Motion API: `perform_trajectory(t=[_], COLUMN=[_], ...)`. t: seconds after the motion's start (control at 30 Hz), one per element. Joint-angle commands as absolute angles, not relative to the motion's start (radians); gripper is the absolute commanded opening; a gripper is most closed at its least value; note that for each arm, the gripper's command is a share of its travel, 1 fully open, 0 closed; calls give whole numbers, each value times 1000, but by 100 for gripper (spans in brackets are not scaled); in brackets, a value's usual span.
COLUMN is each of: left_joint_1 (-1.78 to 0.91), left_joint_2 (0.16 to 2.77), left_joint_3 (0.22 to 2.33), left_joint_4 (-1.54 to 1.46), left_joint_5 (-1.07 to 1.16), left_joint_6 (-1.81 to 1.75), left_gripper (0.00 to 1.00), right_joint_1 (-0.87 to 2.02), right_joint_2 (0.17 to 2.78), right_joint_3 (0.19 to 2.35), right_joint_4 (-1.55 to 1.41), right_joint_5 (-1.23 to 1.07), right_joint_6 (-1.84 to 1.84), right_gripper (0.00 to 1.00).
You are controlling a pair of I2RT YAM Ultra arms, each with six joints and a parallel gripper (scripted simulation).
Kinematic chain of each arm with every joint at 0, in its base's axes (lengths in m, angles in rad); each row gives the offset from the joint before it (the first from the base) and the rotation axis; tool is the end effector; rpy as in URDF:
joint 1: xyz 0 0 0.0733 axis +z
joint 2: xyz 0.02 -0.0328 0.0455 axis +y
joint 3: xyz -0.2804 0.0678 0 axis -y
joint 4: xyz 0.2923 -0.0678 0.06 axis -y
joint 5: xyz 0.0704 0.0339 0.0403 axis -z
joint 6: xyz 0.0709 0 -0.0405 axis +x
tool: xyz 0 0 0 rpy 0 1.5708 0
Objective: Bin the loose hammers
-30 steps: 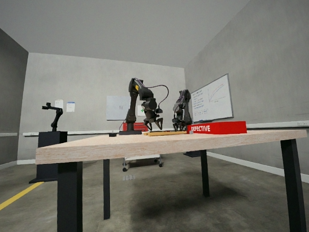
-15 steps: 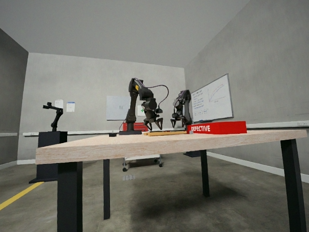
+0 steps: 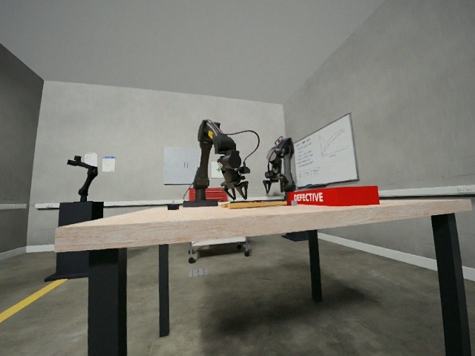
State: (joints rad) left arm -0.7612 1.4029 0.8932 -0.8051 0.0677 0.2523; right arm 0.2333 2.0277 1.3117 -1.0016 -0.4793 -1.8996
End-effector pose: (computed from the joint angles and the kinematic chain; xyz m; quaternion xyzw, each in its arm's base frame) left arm 0.2097 -0.2049 0.1684 0.4849 0.8646 -0.0646 0.1150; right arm 0.3657 0.1216 0.0920 -0.8398 0.4834 0.2119 0.1273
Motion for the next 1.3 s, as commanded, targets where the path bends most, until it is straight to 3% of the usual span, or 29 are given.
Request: perform_trajectory(t=[0.0,1.27], left_joint_1=[-748,-748], left_joint_2=[1398,1398], left_joint_3=[908,908], left_joint_4=[-815,-815], left_joint_5=[68,68], left_joint_6=[259,259], left_gripper=[100,100], right_joint_1=[228,247], right_joint_2=[2004,2021], right_joint_3=[1350,1478], right_joint_4=[-1018,-968], right_joint_5=[-489,-262], right_joint_6=[-1826,-237], right_gripper=[55,54])
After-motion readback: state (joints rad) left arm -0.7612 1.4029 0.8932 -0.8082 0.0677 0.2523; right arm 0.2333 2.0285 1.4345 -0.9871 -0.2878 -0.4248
